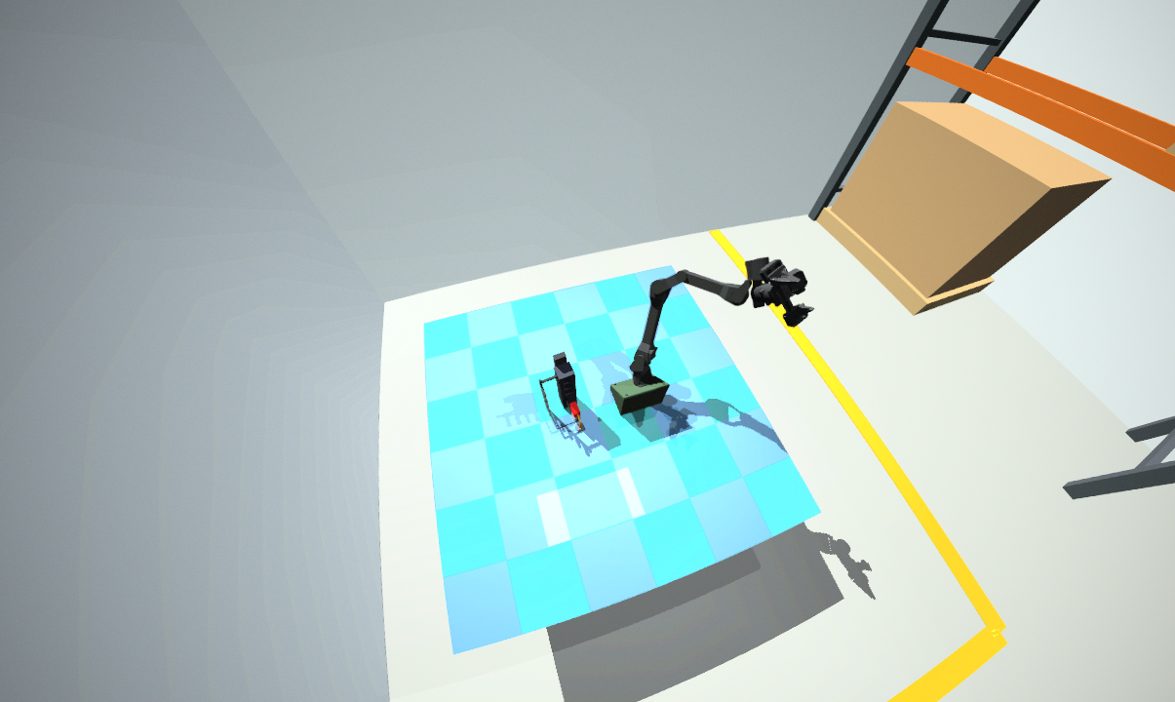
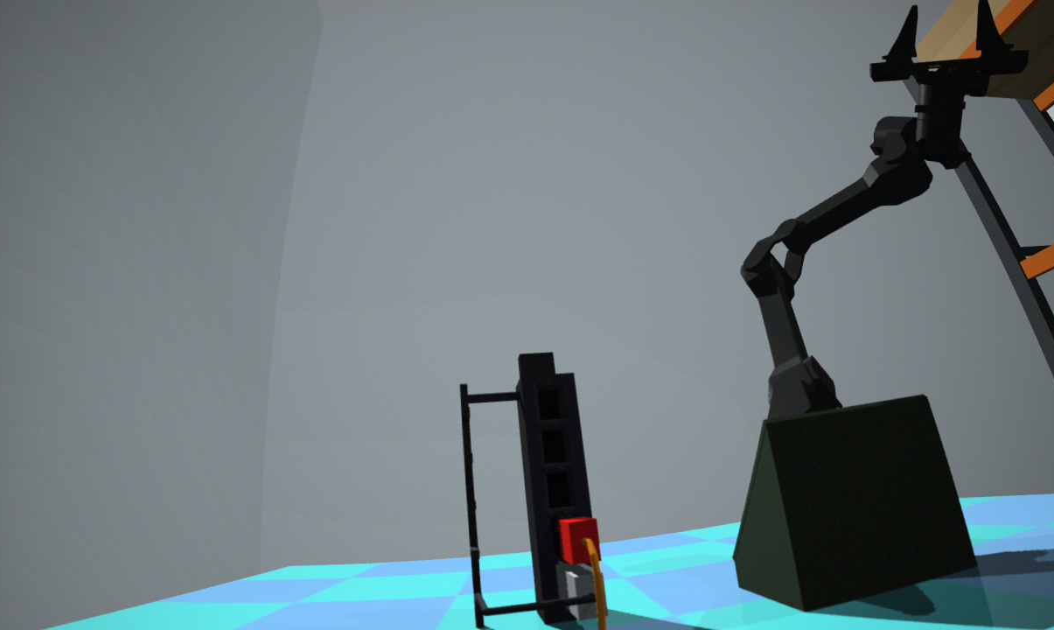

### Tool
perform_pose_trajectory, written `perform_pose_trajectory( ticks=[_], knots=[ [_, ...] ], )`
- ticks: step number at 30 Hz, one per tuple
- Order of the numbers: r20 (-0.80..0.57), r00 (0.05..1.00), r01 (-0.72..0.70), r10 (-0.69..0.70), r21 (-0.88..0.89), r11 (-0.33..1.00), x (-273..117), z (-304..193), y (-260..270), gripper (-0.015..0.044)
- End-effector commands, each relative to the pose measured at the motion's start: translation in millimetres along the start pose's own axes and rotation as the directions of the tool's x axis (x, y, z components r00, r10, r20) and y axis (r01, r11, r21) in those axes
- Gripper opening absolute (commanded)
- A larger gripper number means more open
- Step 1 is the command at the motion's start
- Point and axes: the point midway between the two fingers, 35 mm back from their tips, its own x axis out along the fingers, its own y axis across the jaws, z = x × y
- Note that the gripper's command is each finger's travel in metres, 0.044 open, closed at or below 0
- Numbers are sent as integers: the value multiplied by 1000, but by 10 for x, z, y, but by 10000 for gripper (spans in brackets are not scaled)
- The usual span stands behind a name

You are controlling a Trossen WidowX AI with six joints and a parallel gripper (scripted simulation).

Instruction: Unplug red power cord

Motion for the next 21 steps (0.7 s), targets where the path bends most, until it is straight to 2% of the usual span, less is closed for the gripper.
perform_pose_trajectory(
  ticks=[1, 5, 9, 15, 21],
  knots=[
    [-3, 1000, -1, 1, -1, 1000, 9, -12, 3, 374],
    [-68, 998, -21, 19, -35, 999, 207, -309, 61, 269],
    [-202, 978, -72, 54, -86, 994, 536, -942, 156, 164],
    [-418, 902, -186, 107, -152, 971, 876, -2004, 220, 160],
    [-622, 766, -324, 163, -153, 934, 957, -3111, 237, 160]
  ],
)
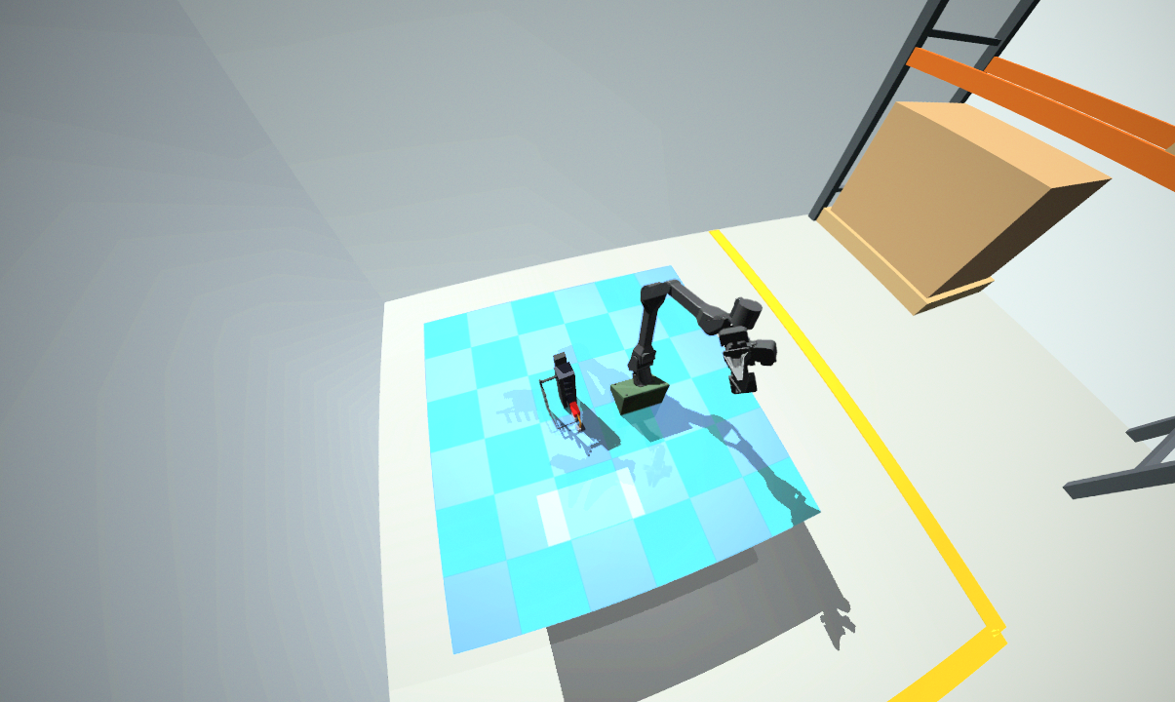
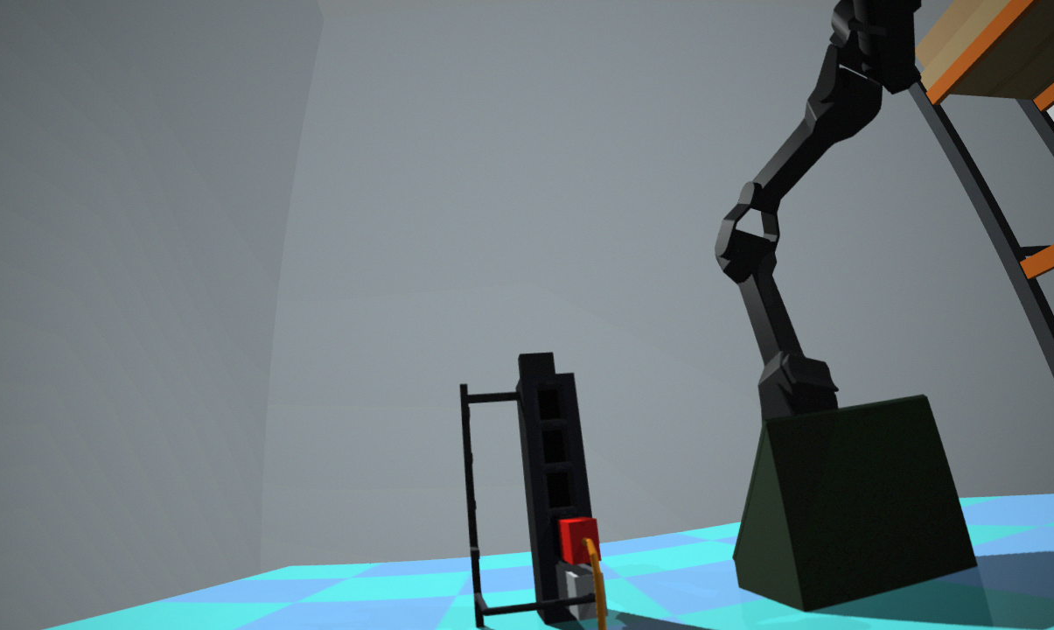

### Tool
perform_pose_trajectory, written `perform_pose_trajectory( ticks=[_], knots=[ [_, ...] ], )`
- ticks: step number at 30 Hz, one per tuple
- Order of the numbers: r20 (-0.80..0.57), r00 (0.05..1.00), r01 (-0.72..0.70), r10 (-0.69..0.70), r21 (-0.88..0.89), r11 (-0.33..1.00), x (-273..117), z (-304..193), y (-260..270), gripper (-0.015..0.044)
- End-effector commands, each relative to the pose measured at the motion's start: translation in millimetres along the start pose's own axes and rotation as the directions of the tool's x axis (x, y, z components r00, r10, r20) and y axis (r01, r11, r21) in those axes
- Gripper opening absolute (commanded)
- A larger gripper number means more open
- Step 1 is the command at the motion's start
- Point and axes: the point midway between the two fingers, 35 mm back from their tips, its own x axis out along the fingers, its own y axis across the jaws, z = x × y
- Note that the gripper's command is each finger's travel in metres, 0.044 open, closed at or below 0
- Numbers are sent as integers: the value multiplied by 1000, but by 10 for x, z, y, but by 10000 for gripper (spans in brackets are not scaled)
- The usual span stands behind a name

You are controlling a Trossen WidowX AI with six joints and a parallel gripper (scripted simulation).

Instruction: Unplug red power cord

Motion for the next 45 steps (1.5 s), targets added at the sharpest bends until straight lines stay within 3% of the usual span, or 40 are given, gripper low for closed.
perform_pose_trajectory(
  ticks=[1, 11, 17, 22, 29, 36, 45],
  knots=[
    [-115, 991, -77, 73, -30, 997, 310, -487, 122, 160],
    [-450, 836, -352, 316, 4, 936, 796, -2141, 549, 160],
    [-603, 649, -501, 463, 119, 857, 746, -3125, 830, 160],
    [-683, 437, -599, 586, 265, 755, 495, -3929, 1090, 160],
    [-673, 81, -661, 735, 516, 545, -161, -4871, 1469, 160],
    [-509, -262, -623, 820, 738, 260, -1008, -5426, 1795, 160],
    [-488, -290, -613, 823, 755, 232, -1099, -5476, 1804, 160]
  ],
)
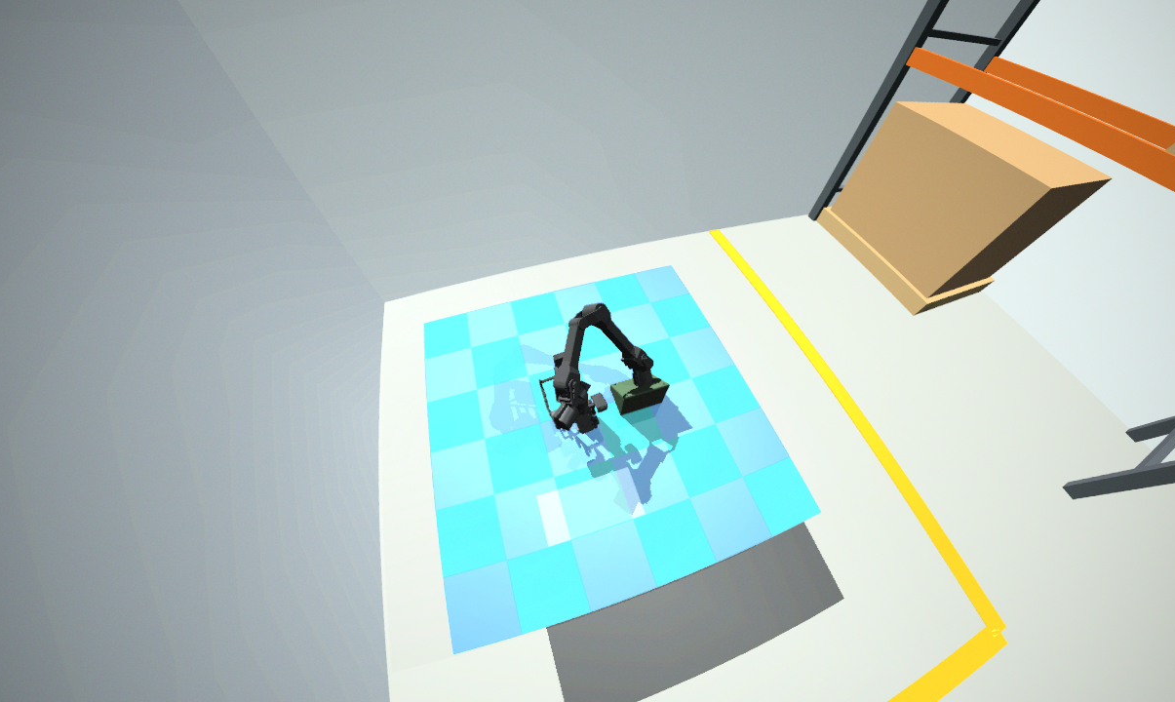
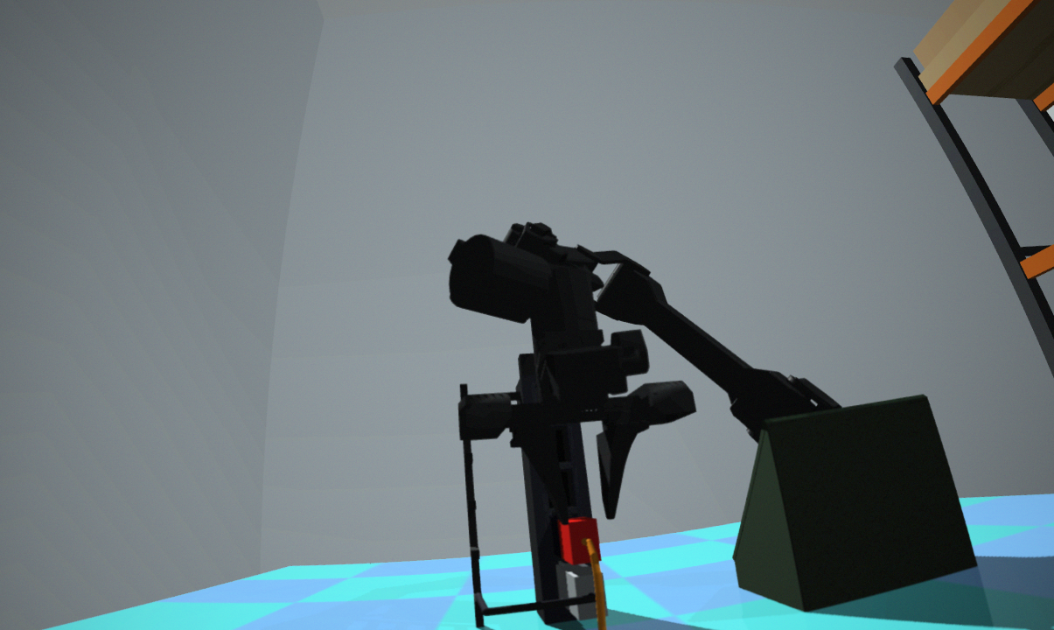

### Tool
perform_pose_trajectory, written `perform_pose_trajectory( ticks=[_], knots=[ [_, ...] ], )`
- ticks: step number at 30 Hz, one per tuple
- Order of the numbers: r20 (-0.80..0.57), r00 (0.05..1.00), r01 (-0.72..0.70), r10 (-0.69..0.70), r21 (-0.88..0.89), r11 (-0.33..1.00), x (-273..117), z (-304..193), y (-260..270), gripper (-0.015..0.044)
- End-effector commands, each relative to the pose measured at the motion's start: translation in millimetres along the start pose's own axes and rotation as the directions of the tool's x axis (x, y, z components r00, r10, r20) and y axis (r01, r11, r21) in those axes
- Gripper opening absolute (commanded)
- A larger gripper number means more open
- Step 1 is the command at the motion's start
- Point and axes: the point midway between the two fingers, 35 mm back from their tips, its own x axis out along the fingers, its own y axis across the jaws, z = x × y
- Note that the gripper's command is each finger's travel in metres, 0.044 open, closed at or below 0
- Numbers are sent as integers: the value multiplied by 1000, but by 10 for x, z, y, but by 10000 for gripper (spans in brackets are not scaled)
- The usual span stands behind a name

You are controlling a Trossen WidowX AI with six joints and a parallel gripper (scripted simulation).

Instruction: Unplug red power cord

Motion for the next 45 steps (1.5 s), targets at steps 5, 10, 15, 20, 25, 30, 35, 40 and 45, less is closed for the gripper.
perform_pose_trajectory(
  ticks=[5, 10, 15, 20, 25, 30, 35, 40, 45],
  knots=[
    [0, 1000, -5, 5, -4, 1000, -3, -93, 7, 160],
    [0, 1000, -5, 5, -5, 1000, -3, -174, 7, 160],
    [-1, 1000, -5, 5, -5, 1000, -2, -256, 9, 160],
    [-1, 1000, -5, 5, -5, 1000, -1, -338, 14, 160],
    [-2, 1000, -5, 5, -5, 1000, 1, -394, 18, 160],
    [-2, 1000, -5, 5, -4, 1000, 34, -394, 17, 160],
    [-2, 1000, -5, 5, -4, 1000, 110, -395, 18, 160],
    [0, 1000, -8, 8, -2, 1000, 98, -394, 20, 81],
    [0, 1000, -8, 8, -2, 1000, 98, -394, 20, 48]
  ],
)
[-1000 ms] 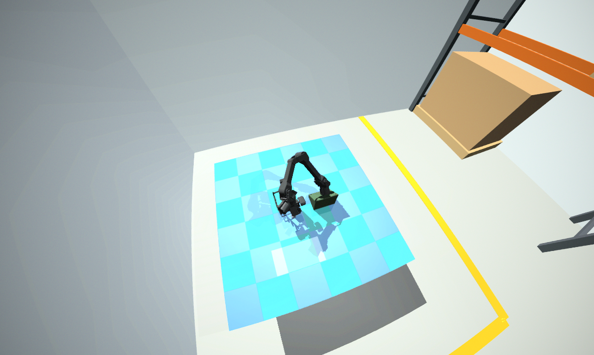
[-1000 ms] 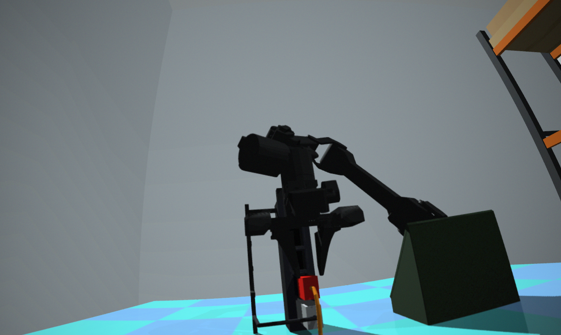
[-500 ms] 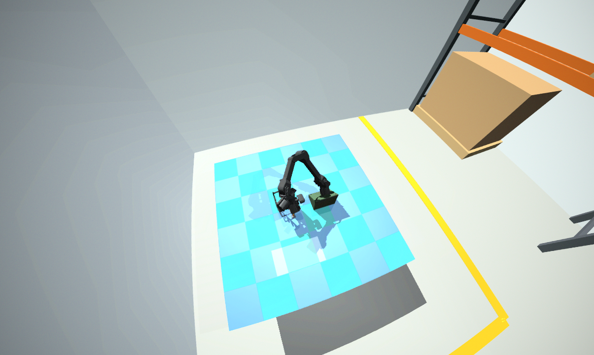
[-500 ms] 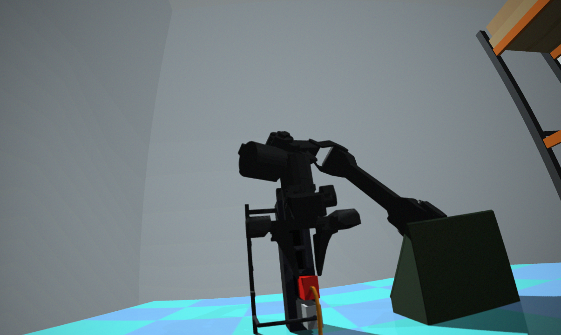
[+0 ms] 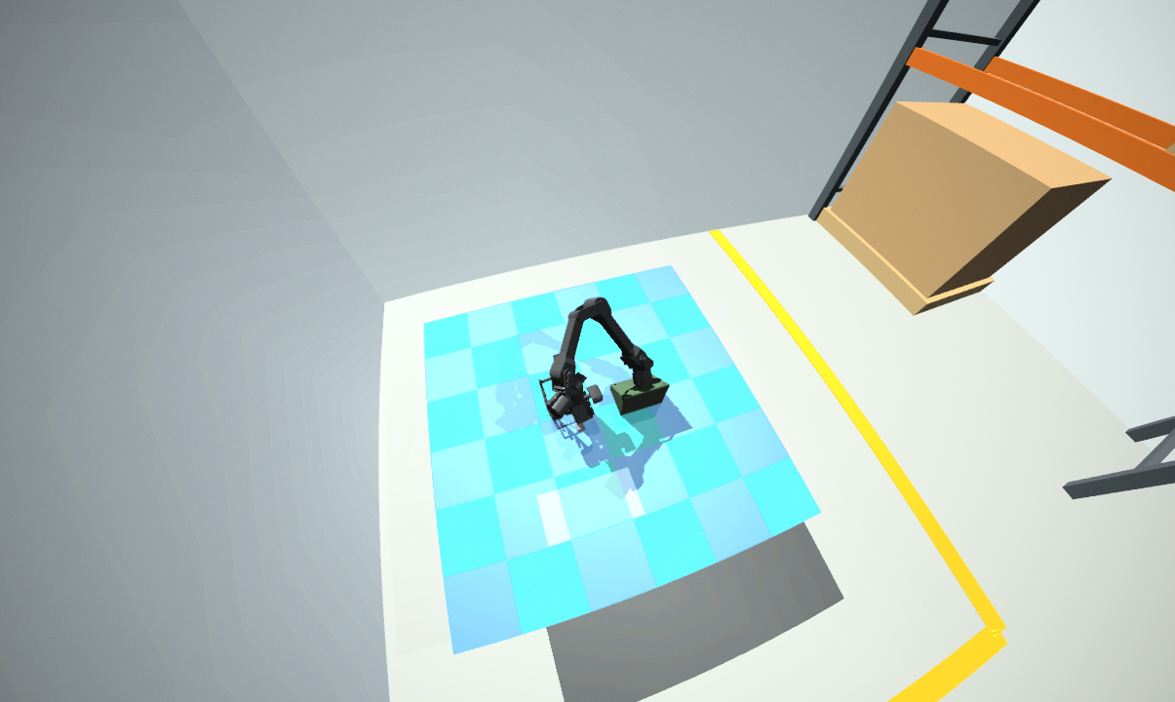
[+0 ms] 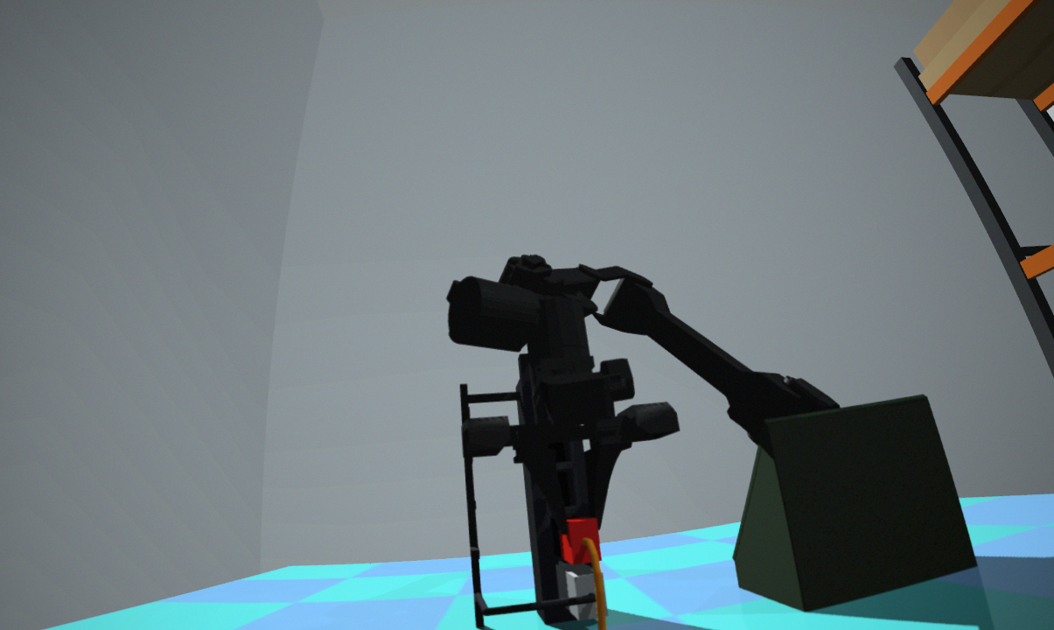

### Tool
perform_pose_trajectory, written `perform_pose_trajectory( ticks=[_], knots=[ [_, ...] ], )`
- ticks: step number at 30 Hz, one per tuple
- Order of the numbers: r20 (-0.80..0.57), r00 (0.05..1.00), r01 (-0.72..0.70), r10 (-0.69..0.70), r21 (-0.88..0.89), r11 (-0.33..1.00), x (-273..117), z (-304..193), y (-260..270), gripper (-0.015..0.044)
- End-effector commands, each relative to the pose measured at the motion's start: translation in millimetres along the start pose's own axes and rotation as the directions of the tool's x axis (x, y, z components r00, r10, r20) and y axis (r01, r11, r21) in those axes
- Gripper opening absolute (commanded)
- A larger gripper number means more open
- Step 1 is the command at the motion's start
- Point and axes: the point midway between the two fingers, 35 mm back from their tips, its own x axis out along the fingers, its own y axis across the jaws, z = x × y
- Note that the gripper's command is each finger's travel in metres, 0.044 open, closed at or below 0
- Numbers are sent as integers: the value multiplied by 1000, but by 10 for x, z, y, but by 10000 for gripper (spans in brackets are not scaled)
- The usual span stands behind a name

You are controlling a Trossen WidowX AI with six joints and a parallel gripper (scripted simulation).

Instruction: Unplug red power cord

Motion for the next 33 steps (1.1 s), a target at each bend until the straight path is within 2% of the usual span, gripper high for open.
perform_pose_trajectory(
  ticks=[1, 5, 33],
  knots=[
    [0, 1000, 0, 0, -1, 1000, -5, 1, 2, 41],
    [0, 1000, 0, 0, -1, 1000, -5, 3, 1, 0],
    [4, 1000, 3, -2, -3, 1000, -44, 430, -14, 0]
  ],
)
